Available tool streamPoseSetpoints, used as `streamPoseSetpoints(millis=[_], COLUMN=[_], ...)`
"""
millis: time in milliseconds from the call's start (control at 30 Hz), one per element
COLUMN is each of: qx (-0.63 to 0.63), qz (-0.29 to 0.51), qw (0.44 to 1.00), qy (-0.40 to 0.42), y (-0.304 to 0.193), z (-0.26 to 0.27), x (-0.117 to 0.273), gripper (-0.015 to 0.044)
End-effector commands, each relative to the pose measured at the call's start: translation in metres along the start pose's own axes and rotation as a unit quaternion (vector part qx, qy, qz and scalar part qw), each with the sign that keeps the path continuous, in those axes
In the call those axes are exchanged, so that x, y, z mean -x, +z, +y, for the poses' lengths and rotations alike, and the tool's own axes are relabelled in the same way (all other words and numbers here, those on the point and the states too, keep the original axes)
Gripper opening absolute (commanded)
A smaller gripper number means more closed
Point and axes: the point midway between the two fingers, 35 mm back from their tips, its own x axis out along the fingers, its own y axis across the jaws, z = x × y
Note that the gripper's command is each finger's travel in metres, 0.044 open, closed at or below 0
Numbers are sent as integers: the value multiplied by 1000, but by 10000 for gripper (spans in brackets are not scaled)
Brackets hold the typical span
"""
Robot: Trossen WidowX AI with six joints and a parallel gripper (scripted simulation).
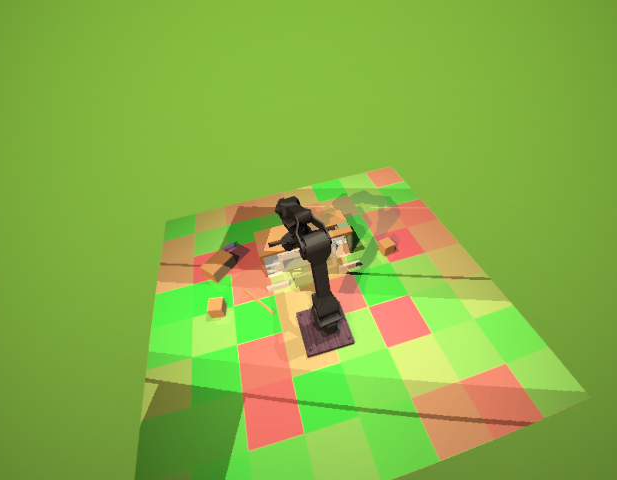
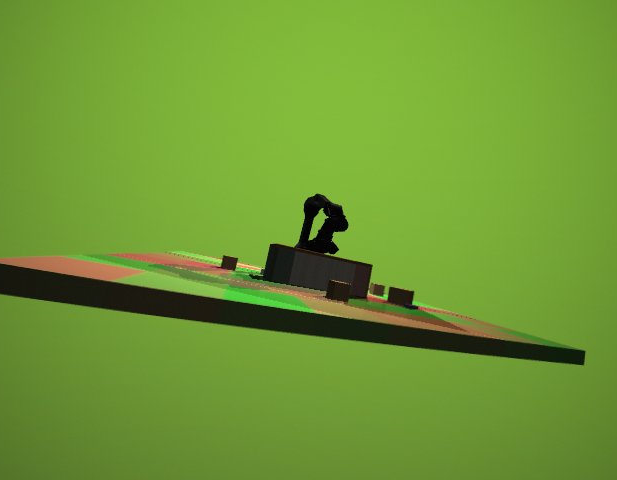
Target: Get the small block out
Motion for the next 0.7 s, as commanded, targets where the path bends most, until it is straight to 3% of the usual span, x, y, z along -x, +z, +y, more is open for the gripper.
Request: streamPoseSetpoints(millis=[0,667], qx=[0,0], qz=[2,2], qw=[1000,1000], qy=[0,0], y=[-5,-4], z=[0,0], x=[-2,-2], gripper=[400,400])
